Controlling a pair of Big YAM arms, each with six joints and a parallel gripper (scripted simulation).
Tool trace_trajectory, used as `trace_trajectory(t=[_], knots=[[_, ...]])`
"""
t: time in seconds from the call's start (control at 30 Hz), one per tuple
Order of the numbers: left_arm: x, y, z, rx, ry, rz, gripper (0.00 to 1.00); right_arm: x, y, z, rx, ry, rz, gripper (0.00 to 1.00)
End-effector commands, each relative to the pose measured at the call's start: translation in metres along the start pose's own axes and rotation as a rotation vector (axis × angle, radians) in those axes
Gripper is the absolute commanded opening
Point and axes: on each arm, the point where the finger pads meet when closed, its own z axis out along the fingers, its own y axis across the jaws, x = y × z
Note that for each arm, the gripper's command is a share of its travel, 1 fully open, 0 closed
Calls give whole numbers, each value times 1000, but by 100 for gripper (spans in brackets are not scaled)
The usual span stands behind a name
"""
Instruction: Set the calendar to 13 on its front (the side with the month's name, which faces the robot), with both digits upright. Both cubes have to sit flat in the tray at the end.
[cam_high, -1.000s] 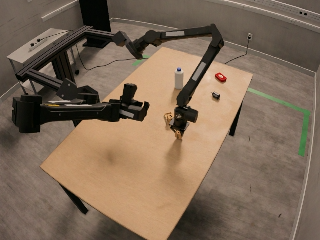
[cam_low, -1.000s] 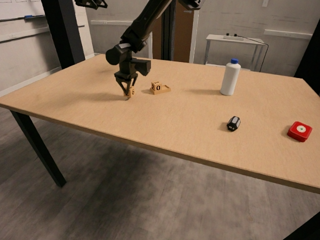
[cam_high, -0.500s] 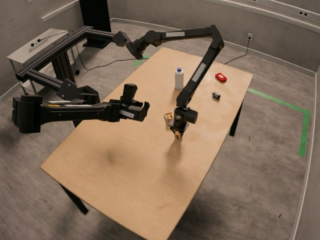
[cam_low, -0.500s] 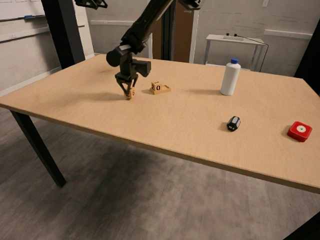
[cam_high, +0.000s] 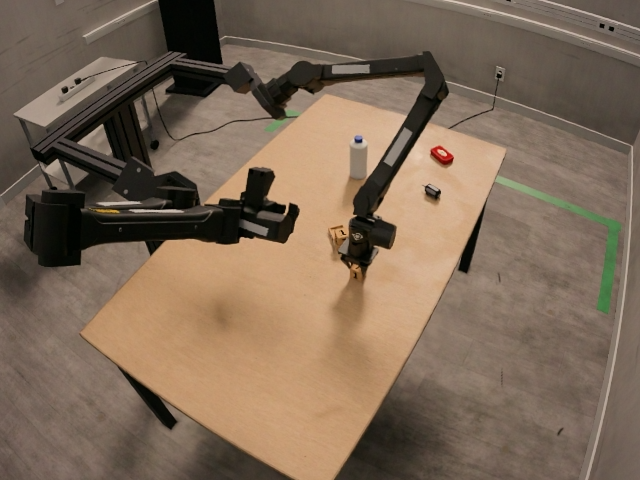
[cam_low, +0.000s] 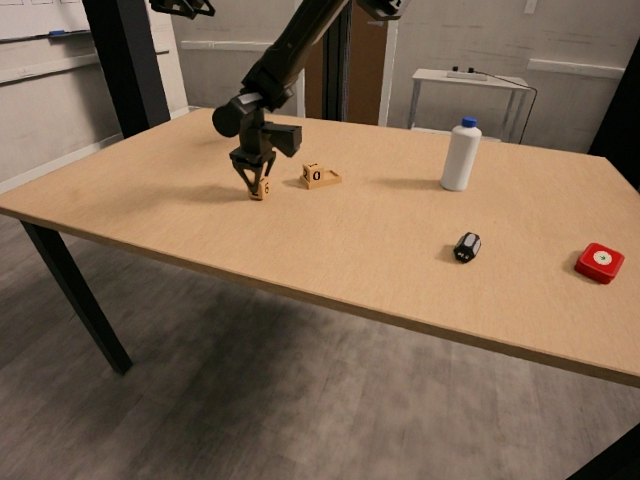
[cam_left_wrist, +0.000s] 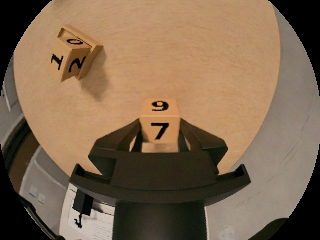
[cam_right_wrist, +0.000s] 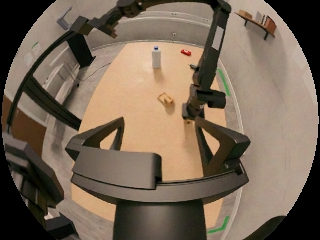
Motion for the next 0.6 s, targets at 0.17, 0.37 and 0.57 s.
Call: trace_trajectory(t=[0.17,0.37,0.57], knots=[[-3,8,15,-13,-8,4,35,0,-5,-1,1,2,7,100],[2,6,2,-9,1,4,35,0,-5,-1,1,2,7,100],[2,6,2,-9,1,4,51,0,-5,-1,1,2,7,100]])
